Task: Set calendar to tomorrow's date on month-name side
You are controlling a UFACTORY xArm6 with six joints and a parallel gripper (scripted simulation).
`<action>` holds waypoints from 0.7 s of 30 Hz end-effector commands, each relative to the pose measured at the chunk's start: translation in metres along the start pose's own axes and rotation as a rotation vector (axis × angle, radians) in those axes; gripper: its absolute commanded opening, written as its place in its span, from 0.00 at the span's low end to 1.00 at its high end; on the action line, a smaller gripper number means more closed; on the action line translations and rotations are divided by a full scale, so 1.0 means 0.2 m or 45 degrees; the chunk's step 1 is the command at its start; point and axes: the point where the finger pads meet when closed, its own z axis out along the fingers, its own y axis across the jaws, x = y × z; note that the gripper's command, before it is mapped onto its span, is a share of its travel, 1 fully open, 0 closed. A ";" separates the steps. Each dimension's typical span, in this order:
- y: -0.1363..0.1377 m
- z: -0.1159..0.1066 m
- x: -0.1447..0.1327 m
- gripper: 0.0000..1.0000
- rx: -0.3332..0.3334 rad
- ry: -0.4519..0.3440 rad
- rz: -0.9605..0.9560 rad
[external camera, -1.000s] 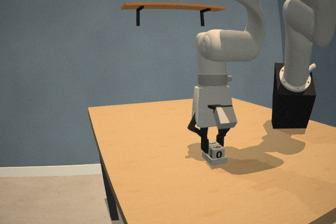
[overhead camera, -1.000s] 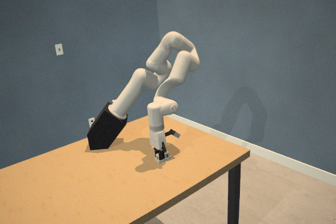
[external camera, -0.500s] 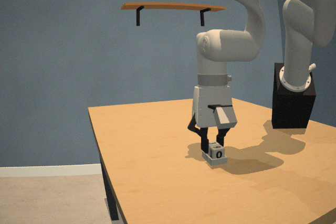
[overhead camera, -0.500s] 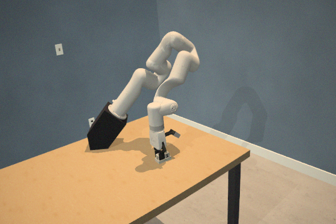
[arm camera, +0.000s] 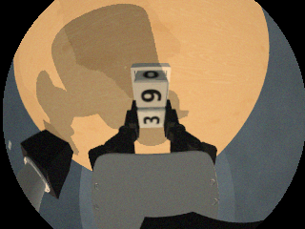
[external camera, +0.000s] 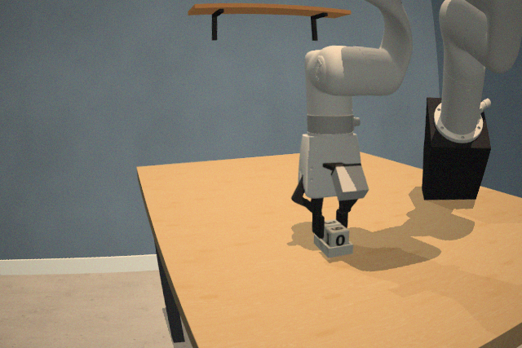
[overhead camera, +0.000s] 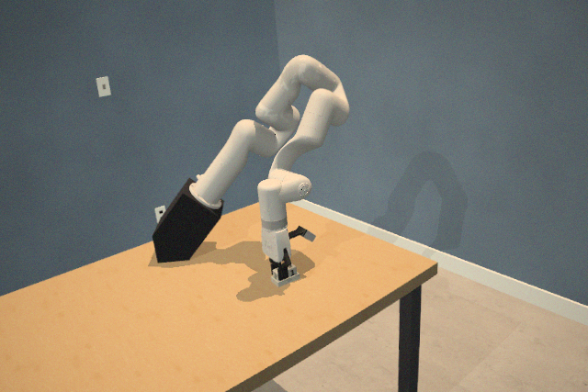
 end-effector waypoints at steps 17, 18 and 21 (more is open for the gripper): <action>0.00 0.00 0.00 0.41 -0.002 -0.001 0.000; 0.00 0.00 0.00 0.41 -0.002 -0.001 0.000; 0.00 0.00 0.00 0.45 -0.002 -0.001 0.000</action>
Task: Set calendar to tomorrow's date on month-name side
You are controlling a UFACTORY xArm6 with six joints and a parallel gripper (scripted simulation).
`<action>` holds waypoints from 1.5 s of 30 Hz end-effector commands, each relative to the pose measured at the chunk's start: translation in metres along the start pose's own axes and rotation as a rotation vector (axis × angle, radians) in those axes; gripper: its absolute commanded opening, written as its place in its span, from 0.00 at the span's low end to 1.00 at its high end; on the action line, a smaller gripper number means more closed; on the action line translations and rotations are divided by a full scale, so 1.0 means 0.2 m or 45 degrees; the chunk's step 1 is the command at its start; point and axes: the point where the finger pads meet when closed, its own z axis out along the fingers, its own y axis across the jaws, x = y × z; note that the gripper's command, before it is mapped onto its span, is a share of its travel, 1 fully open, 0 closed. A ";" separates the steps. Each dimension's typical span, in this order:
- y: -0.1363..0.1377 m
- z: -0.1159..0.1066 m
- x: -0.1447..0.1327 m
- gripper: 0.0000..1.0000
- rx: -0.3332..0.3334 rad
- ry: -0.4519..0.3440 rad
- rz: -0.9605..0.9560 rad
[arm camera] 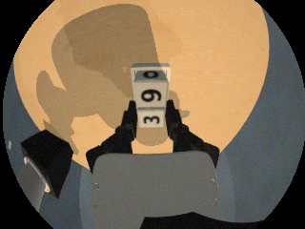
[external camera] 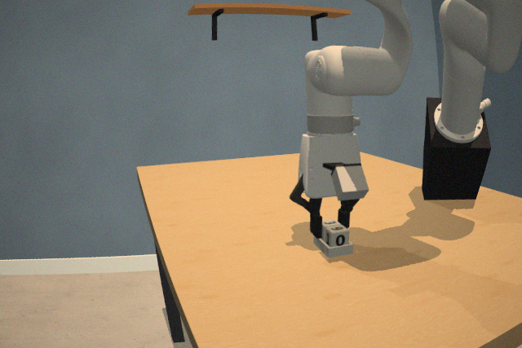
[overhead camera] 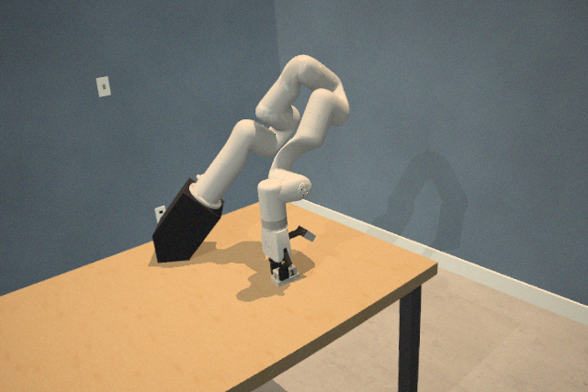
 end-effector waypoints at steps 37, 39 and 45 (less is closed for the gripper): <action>0.00 -0.43 0.00 0.49 -0.002 0.000 0.000; 0.00 -0.44 0.00 0.49 -0.002 0.000 0.000; 0.00 -0.45 0.00 0.49 -0.002 -0.001 0.000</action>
